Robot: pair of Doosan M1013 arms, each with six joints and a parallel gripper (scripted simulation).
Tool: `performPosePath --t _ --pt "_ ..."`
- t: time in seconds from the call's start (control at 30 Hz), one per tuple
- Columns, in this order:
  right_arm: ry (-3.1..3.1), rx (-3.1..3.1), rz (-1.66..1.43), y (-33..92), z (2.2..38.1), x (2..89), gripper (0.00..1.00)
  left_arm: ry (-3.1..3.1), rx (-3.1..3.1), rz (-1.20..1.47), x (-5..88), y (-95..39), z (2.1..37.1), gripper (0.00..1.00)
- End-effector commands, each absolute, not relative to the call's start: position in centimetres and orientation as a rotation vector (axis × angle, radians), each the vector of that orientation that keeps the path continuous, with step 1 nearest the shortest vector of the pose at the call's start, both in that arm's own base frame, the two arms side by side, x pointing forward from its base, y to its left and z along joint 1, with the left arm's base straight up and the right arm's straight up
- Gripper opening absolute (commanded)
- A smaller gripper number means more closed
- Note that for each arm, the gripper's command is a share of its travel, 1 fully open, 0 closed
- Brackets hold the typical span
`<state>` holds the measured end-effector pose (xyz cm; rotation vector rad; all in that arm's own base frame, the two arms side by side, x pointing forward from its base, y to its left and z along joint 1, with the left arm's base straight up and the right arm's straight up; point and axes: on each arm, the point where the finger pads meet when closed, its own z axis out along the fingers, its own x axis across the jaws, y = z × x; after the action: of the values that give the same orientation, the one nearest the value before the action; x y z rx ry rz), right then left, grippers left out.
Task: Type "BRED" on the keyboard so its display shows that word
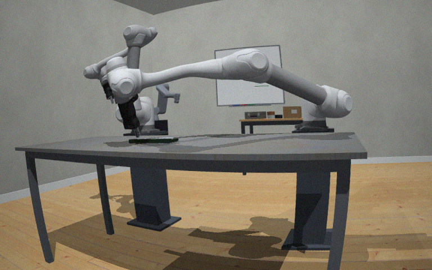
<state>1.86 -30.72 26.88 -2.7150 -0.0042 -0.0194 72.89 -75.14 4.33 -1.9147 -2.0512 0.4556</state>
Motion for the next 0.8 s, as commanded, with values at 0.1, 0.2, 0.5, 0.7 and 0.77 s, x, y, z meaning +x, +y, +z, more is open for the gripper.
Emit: performPosePath --t 0.1,0.2,0.5,0.7,0.77 --pt "-0.007 -2.706 -0.030 -30.3 26.9 1.9 1.00 -2.050 -1.917 0.458 72.8 -76.4 4.9 0.00" --pt "-0.007 -2.706 -0.030 -30.3 26.9 1.9 1.00 -2.051 -1.916 0.456 72.9 -76.4 4.8 0.00" --pt "-0.007 -2.706 -0.030 -30.3 26.9 1.9 1.00 -2.056 -1.926 0.457 73.1 -76.6 4.6 0.00" --pt "-0.007 -2.706 -0.030 -30.3 26.9 1.9 1.00 -2.050 -1.923 0.456 73.0 -76.4 3.9 0.00" --pt "-0.007 -2.706 -0.030 -30.3 26.9 1.9 1.00 -2.050 -1.924 0.456 73.0 -76.4 3.8 0.00"
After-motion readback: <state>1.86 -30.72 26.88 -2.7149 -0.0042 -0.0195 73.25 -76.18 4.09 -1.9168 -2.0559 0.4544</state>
